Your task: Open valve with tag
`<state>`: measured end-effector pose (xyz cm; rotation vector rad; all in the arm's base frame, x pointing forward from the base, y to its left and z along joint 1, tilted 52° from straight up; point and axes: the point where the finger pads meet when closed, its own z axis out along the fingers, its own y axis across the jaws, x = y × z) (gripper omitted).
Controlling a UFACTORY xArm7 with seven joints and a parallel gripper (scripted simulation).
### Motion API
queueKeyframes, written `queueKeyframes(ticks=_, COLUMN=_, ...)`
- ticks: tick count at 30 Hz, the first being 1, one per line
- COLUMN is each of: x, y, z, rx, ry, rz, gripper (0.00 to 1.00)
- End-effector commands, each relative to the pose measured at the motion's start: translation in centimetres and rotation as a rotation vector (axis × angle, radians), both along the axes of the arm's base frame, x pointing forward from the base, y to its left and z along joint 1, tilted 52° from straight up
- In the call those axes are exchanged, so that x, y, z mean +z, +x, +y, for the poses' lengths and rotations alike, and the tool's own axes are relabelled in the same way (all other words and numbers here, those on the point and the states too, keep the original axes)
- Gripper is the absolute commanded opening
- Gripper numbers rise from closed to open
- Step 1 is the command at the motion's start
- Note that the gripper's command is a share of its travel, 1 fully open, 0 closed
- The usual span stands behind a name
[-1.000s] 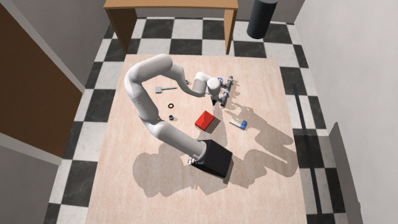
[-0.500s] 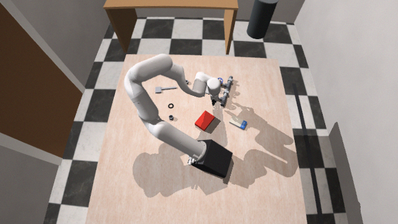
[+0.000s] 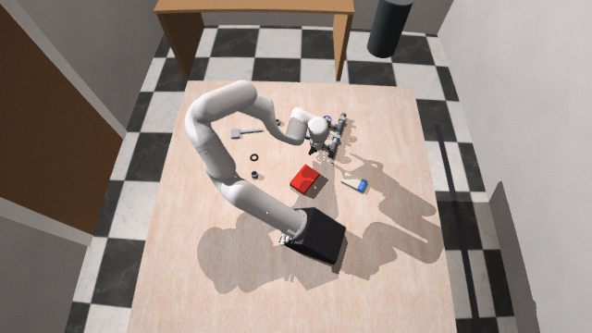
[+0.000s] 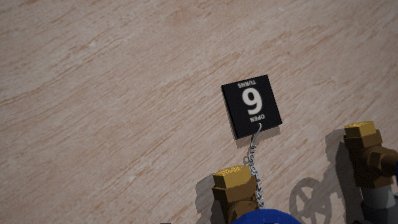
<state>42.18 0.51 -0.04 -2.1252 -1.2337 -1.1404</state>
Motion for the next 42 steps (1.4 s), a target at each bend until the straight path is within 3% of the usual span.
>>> queueKeyframes(ticks=1, x=0.05, y=0.09, z=-0.23, rx=-0.153, ry=0.115, rz=0.203, gripper=1.00)
queueKeyframes(ticks=3, x=0.05, y=0.09, z=-0.23, rx=-0.212, ry=0.158, rz=0.268, gripper=1.00)
queueKeyframes(ticks=5, x=0.05, y=0.09, z=-0.23, rx=-0.212, ry=0.158, rz=0.268, gripper=1.00)
queueKeyframes(ticks=6, x=0.05, y=0.09, z=-0.23, rx=-0.292, ry=0.219, rz=0.367, gripper=1.00)
queueKeyframes(ticks=20, x=0.05, y=0.09, z=-0.23, rx=-0.680, ry=0.514, rz=0.789, gripper=1.00)
queueKeyframes(ticks=22, x=0.05, y=0.09, z=-0.23, rx=-0.680, ry=0.514, rz=0.789, gripper=1.00)
queueKeyframes(ticks=23, x=0.05, y=0.09, z=-0.23, rx=-0.762, ry=0.579, rz=0.885, gripper=1.00)
queueKeyframes(ticks=37, x=0.05, y=0.09, z=-0.23, rx=-1.132, ry=0.875, rz=1.316, gripper=1.00)
queueKeyframes(ticks=39, x=0.05, y=0.09, z=-0.23, rx=-1.132, ry=0.875, rz=1.316, gripper=1.00)
queueKeyframes(ticks=40, x=0.05, y=0.09, z=-0.23, rx=-1.210, ry=0.935, rz=1.416, gripper=1.00)
queueKeyframes(ticks=42, x=0.05, y=0.09, z=-0.23, rx=-1.250, ry=0.966, rz=1.468, gripper=1.00)
